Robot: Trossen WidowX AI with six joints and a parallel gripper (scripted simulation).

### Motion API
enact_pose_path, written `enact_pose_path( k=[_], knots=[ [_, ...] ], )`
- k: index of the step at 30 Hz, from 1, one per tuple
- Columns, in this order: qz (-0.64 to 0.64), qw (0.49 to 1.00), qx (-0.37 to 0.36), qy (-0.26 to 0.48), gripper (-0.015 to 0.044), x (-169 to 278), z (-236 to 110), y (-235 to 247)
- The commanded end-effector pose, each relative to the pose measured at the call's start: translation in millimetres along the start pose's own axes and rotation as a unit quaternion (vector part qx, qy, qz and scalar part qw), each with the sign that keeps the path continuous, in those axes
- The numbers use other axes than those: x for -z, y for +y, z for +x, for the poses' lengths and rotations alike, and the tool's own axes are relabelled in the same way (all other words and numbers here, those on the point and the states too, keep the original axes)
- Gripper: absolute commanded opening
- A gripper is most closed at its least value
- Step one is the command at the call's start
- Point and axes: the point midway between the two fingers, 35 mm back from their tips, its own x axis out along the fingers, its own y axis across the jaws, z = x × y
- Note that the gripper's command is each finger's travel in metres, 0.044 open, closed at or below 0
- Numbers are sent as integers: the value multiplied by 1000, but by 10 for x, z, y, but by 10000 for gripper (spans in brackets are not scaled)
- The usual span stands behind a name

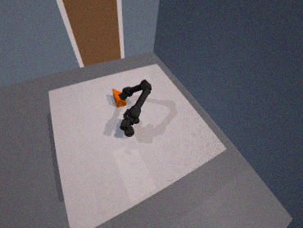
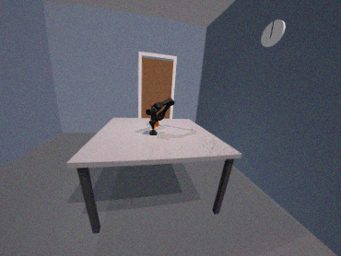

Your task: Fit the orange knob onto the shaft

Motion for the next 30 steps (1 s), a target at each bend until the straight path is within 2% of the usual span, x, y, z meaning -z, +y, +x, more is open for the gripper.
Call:
enact_pose_path(
  k=[1, 9, 16, 30],
  knots=[
    [-4, 1000, 1, 1, 0, -4, 5, -11],
    [-8, 1000, 1, 1, 0, -9, -43, -19],
    [-108, 994, 1, 1, 0, 4, -26, -9],
    [-108, 994, 1, 1, 0, -1, 1, -14]
  ],
)
